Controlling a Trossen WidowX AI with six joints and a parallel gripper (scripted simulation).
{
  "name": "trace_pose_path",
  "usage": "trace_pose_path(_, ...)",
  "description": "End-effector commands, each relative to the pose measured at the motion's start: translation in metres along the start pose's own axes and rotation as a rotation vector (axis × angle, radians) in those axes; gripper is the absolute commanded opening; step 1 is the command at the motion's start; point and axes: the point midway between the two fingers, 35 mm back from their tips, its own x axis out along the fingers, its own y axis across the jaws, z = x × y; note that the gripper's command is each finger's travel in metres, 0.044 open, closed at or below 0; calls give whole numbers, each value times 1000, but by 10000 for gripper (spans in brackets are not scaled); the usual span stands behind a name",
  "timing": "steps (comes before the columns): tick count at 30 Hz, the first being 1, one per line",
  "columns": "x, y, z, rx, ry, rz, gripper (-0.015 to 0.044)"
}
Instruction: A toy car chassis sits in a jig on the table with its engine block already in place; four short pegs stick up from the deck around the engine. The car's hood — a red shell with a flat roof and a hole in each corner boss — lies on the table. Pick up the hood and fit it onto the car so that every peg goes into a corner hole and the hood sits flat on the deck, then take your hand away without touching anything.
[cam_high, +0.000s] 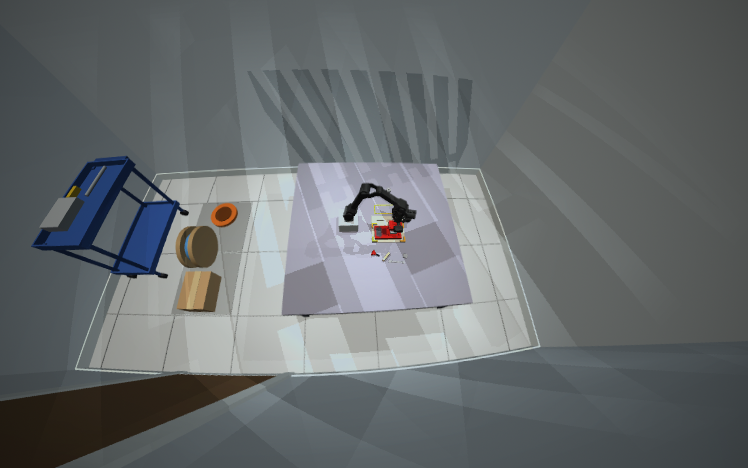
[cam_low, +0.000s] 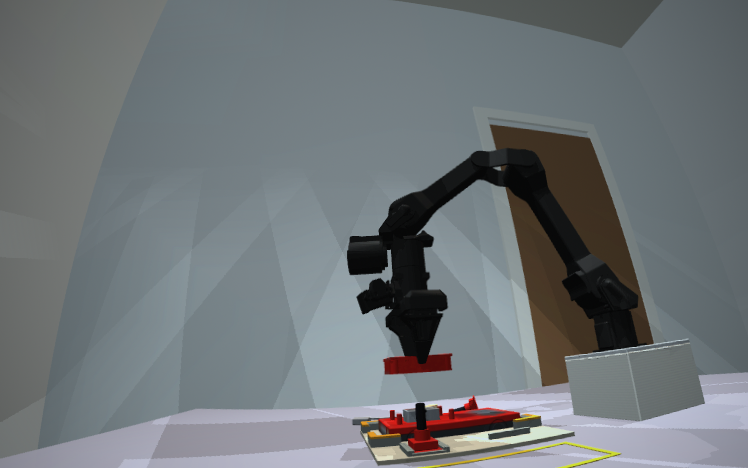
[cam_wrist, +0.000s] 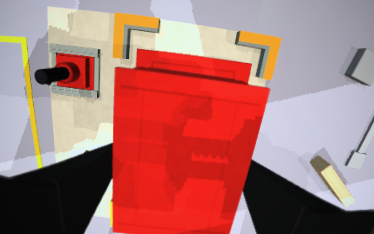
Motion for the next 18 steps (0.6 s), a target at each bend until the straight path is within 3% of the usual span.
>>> trace_pose_path(1, 6, 1, 0, -12, 4, -1, 0)
trace_pose_path(10, 49, -3, -2, -12, 4, -2, 0)
trace_pose_path(18, 50, -5, -4, -12, 4, -2, 0)
